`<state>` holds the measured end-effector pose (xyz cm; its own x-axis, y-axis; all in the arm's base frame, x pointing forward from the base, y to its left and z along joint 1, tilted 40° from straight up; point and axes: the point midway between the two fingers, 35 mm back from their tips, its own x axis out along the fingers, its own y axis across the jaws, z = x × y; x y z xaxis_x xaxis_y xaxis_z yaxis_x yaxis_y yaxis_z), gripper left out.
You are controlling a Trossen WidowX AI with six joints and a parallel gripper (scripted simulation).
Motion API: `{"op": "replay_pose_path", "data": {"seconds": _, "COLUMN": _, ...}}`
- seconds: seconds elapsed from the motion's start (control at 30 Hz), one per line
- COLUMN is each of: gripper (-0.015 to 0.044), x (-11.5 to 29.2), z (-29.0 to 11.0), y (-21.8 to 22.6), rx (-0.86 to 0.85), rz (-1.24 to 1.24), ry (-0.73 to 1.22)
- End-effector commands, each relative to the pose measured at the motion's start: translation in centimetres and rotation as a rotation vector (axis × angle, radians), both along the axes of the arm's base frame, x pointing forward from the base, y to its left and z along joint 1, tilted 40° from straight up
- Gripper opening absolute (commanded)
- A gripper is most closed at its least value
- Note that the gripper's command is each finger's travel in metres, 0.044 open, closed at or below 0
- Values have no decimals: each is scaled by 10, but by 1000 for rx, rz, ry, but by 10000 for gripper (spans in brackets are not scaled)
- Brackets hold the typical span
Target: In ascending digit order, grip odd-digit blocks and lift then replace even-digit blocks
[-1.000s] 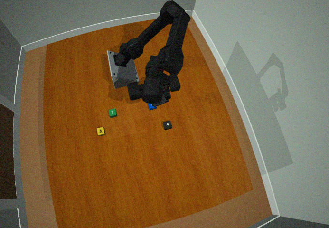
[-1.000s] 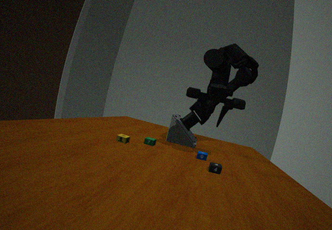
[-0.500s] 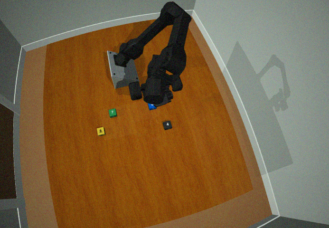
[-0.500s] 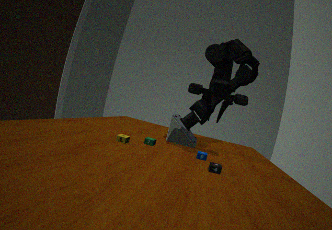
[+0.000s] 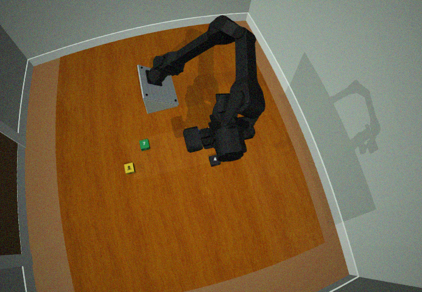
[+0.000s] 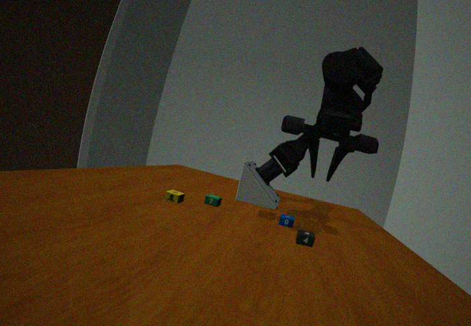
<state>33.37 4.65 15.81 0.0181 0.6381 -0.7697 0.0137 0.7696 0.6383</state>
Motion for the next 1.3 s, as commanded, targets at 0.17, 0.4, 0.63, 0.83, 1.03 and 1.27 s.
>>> {"op": "replay_pose_path", "data": {"seconds": 0.17, "gripper": 330, "x": 6, "z": -58, "y": 53, "rx": 8, "rz": -3, "ry": -7}}
{"op": "replay_pose_path", "data": {"seconds": 0.4, "gripper": 400, "x": 6, "z": -59, "y": 55, "rx": 8, "rz": -3, "ry": -7}}
{"op": "replay_pose_path", "data": {"seconds": 0.63, "gripper": 400, "x": 7, "z": -68, "y": 62, "rx": 9, "rz": -3, "ry": -7}}
{"op": "replay_pose_path", "data": {"seconds": 0.83, "gripper": 400, "x": 7, "z": -76, "y": 69, "rx": 9, "rz": -3, "ry": -7}}
{"op": "replay_pose_path", "data": {"seconds": 1.03, "gripper": 400, "x": 7, "z": -83, "y": 75, "rx": 10, "rz": -3, "ry": -7}}
{"op": "replay_pose_path", "data": {"seconds": 1.27, "gripper": 295, "x": 7, "z": -85, "y": 77, "rx": 10, "rz": -3, "ry": -7}}
